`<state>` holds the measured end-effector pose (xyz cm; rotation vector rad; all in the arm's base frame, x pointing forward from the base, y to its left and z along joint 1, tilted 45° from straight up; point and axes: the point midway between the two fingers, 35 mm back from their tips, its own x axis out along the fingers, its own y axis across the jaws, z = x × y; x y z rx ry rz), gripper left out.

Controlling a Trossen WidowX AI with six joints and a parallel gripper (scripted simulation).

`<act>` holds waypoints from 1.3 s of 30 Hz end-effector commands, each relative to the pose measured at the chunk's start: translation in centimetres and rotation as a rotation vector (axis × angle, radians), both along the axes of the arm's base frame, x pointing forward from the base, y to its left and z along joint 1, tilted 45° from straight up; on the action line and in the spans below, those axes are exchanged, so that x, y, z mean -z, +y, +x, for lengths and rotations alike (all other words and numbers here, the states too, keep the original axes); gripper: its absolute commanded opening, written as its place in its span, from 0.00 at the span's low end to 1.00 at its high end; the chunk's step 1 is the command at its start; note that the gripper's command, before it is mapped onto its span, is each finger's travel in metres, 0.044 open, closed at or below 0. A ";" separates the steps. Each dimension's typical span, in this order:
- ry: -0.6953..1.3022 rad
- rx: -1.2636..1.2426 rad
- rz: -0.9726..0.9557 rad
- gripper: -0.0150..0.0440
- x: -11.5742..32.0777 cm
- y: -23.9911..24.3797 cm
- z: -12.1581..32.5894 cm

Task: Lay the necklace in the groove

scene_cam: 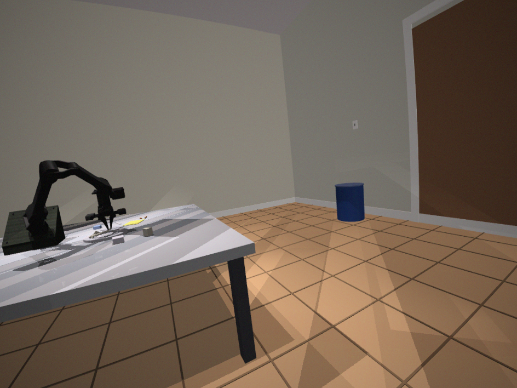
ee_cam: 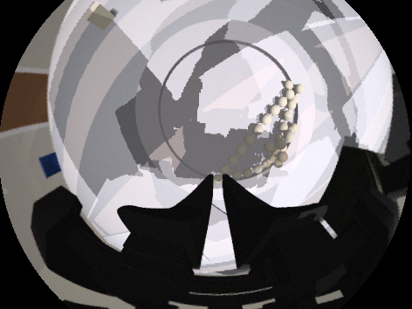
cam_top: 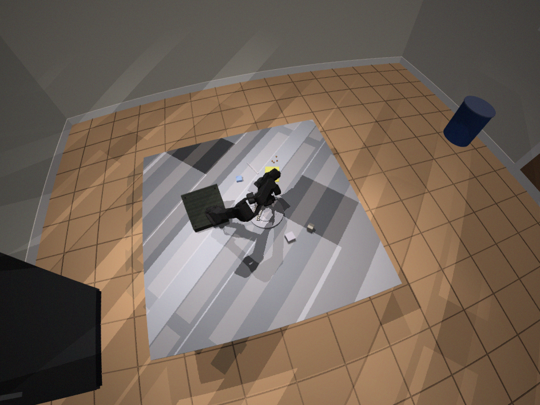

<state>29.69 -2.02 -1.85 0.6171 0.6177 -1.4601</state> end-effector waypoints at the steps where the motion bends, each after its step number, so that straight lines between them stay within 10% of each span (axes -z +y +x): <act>1: 0.008 -0.003 -0.002 0.25 0.5 -0.3 0.0; 18: 0.008 -0.001 0.000 1.00 0.0 0.0 -0.1; 39: 0.008 -0.003 -0.002 1.00 -0.2 0.2 -0.1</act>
